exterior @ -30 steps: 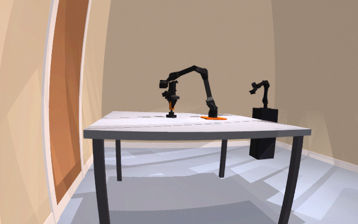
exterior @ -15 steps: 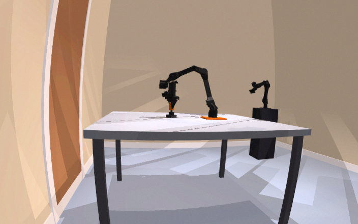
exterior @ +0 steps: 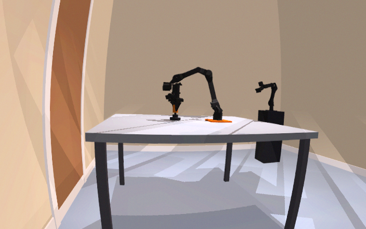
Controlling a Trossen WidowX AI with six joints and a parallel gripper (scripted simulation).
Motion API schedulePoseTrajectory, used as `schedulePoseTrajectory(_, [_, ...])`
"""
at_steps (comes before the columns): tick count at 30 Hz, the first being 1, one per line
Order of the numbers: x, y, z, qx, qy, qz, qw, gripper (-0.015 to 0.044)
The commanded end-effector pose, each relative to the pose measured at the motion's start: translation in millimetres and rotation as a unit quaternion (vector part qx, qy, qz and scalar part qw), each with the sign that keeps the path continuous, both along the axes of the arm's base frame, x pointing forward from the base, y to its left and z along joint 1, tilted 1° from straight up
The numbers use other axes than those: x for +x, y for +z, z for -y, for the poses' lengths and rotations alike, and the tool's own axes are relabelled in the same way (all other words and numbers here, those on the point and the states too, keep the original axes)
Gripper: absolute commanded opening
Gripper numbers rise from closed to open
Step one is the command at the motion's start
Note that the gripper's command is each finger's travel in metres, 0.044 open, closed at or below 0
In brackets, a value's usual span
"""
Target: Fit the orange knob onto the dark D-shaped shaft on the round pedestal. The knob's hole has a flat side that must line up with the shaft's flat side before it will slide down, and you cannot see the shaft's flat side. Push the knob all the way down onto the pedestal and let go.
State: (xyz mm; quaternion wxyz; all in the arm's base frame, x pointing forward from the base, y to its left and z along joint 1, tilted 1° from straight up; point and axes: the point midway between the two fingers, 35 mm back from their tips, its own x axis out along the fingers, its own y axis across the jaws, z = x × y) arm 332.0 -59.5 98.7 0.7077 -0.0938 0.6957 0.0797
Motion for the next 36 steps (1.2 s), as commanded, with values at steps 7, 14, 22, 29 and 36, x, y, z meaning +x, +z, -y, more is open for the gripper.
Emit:
schedulePoseTrajectory(7, [0.3,-0.8,0.2,0.000,-0.016,0.000,1.000,0.0000])
schedulePoseTrajectory(14, [0.3,-1.1,0.2,0.000,-0.025,0.001,1.000,0.0000])
schedulePoseTrajectory(22, [-1.6,-1.3,0.5,0.000,-0.018,0.000,1.000,0.0000])
schedulePoseTrajectory(29, [-2.4,-6.0,0.5,0.000,0.001,0.000,1.000,0.0000])
schedulePoseTrajectory(36, [-3.0,-10.3,0.3,0.000,-0.023,0.000,1.000,0.0000])
